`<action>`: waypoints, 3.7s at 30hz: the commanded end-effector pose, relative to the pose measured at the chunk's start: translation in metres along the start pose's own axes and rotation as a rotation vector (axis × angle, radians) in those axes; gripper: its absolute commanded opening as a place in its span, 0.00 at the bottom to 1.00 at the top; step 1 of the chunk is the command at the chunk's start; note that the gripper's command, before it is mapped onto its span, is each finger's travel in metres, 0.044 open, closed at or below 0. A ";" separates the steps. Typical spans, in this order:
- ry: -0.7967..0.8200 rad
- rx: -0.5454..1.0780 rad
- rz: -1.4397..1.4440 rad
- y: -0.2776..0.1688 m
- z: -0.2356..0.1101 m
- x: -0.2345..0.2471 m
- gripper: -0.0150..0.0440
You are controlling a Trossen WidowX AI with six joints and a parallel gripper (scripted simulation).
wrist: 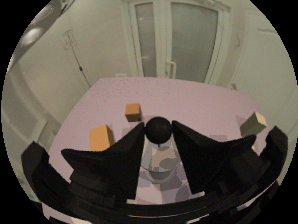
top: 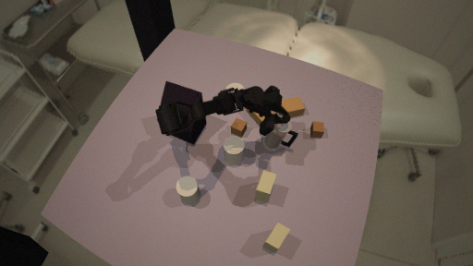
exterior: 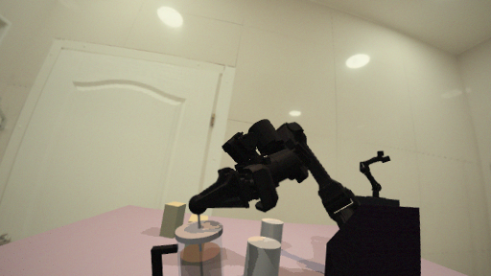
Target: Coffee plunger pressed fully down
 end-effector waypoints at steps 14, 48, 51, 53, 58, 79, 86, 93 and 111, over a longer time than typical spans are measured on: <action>-0.006 0.034 -0.016 -0.006 0.006 0.001 0.47; -0.006 0.033 -0.016 -0.003 0.010 0.001 0.47; -0.006 0.033 -0.016 -0.003 0.010 0.001 0.47; -0.006 0.033 -0.016 -0.003 0.011 0.001 0.47; -0.006 0.033 -0.016 -0.003 0.011 0.001 0.47; -0.006 0.033 -0.016 -0.001 0.013 0.002 0.47; -0.006 0.033 -0.016 -0.001 0.014 0.002 0.47; -0.006 0.033 -0.016 -0.001 0.014 0.002 0.47; -0.007 0.018 -0.007 0.003 0.012 0.002 0.56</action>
Point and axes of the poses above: the point midway between the two fingers, 35 mm back from their tips, its own z axis out along the fingers, its own x axis across the jaws, y = z × x, the point moved 10 cm from there along -z, back along the fingers, and after that the axes turned 1 degree about z, right-handed, at the moved point
